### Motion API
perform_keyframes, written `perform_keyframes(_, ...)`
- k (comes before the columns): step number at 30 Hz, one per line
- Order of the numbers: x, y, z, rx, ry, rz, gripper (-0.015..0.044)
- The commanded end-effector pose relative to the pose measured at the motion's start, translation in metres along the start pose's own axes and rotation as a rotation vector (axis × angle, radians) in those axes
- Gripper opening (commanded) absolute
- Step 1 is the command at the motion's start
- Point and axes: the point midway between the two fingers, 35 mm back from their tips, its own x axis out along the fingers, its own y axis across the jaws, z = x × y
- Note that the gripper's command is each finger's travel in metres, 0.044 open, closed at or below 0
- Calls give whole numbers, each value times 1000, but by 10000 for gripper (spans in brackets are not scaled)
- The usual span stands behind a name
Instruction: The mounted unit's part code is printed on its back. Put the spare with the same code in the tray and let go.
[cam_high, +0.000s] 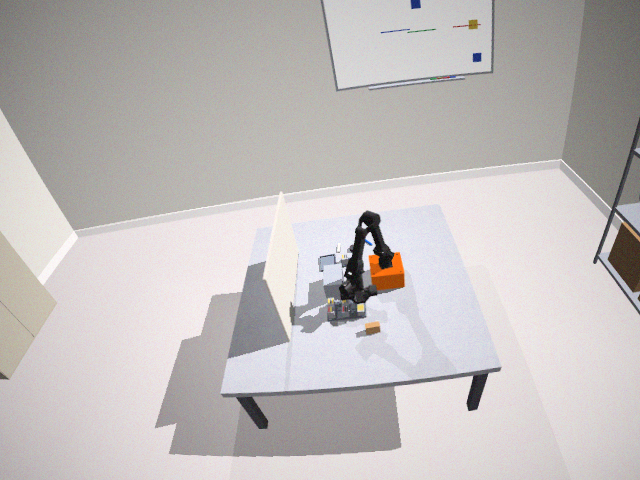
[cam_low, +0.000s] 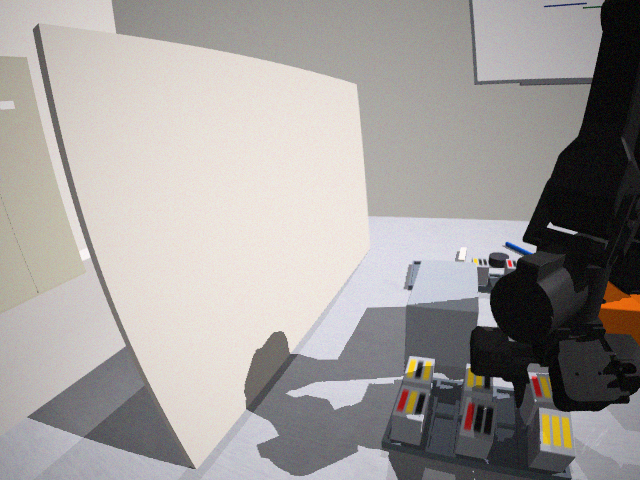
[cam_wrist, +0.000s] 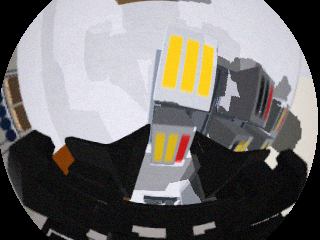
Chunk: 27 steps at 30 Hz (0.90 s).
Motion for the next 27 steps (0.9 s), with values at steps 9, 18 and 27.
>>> perform_keyframes(9,0,0,0,0,-1,0,89)
perform_keyframes(18,0,0,0,0,-1,0,0)
perform_keyframes(27,-30,-2,3,-1,-1,1,0)
